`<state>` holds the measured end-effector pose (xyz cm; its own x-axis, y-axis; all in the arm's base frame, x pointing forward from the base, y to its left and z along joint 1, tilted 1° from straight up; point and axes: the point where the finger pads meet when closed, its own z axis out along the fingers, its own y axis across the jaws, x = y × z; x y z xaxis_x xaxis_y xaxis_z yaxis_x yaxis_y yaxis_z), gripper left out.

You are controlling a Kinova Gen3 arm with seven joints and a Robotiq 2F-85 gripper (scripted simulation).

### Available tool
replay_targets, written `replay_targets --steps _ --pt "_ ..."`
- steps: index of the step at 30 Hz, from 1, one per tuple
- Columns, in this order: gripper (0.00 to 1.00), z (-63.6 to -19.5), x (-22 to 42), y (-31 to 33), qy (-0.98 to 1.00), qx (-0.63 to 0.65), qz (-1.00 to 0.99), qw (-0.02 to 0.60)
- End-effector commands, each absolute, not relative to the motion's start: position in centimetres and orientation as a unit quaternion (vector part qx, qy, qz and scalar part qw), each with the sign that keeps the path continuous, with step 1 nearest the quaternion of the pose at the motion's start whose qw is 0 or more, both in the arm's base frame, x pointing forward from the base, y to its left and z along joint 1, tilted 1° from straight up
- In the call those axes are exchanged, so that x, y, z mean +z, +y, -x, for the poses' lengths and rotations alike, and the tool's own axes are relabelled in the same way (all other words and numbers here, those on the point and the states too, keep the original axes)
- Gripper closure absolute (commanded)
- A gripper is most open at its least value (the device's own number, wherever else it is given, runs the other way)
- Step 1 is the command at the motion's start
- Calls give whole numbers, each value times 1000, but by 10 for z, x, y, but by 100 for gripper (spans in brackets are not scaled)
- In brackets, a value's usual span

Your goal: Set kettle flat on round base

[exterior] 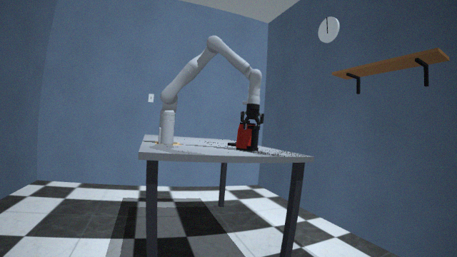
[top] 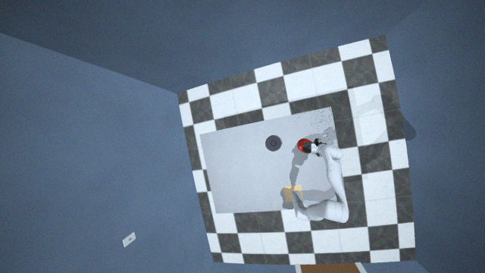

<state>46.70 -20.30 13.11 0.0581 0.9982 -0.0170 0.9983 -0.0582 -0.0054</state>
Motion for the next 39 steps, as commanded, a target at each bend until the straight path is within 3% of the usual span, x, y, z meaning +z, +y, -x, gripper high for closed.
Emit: replay_targets --steps 1,8,9,39 --pt "20 -467 132 -203 686 -8 -727 5" --pt "20 -467 132 -203 686 -8 -727 5" --pt "100 -467 132 -203 686 -8 -727 5" --pt "100 -467 132 -203 686 -8 -727 5"
